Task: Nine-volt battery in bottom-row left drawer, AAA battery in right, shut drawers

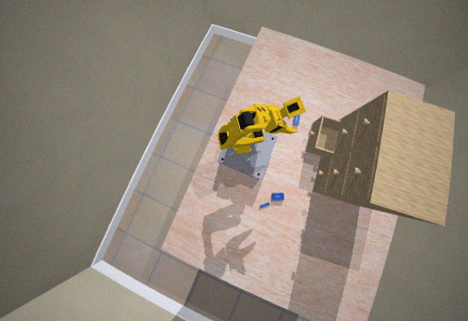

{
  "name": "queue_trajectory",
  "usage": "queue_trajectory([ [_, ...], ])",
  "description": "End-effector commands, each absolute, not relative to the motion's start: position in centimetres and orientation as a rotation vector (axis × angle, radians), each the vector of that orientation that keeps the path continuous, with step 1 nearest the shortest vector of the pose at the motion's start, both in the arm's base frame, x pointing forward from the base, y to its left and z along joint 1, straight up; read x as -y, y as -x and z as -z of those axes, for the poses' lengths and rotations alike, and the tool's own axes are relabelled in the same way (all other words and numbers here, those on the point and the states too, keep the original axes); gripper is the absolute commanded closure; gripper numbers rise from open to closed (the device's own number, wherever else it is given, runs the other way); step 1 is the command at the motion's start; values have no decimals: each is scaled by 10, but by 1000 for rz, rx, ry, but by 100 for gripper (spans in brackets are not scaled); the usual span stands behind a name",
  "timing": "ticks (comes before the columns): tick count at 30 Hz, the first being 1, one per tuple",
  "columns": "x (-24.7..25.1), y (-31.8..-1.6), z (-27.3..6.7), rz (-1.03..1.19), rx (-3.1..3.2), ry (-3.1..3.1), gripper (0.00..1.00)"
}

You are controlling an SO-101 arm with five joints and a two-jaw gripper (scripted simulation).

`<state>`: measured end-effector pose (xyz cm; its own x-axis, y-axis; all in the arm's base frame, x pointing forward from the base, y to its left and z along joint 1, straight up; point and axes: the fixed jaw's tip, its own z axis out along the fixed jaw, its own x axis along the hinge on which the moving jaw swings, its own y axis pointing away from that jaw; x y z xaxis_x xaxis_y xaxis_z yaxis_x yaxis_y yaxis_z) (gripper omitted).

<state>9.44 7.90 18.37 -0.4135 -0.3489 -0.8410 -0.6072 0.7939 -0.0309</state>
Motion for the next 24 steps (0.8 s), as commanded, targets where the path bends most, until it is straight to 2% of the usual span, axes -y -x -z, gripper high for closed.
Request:
queue_trajectory([
  [1, -77, -94, -185, -345, -2042, 695, 71],
  [24, -76, -93, -193, -355, -2004, 682, 70],
])
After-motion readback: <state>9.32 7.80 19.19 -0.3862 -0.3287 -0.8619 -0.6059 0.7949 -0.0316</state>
